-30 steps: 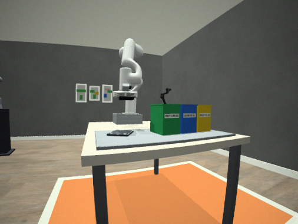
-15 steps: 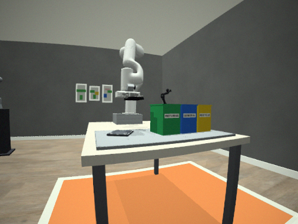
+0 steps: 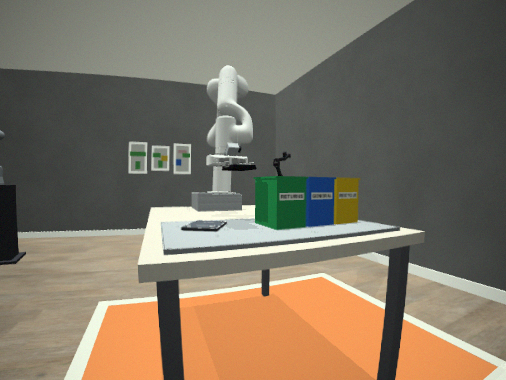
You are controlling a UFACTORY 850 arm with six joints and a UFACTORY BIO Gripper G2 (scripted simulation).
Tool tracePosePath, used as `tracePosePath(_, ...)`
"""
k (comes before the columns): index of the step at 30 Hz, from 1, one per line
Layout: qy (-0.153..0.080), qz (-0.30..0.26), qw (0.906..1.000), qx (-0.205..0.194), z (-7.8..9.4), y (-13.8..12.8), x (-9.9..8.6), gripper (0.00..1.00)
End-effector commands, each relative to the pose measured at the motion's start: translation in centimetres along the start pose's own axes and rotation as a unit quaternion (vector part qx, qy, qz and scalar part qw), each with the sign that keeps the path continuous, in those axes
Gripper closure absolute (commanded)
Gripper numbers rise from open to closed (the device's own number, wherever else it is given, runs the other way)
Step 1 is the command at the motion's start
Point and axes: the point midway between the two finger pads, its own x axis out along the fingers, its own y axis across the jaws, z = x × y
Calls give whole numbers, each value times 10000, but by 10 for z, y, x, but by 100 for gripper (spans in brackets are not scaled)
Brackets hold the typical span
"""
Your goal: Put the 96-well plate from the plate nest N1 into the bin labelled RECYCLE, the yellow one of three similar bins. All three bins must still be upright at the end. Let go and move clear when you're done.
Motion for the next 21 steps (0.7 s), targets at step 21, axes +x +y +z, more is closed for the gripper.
tracePosePath(21, -9, -2, 10000, -4, 0, 70, 9, 100)
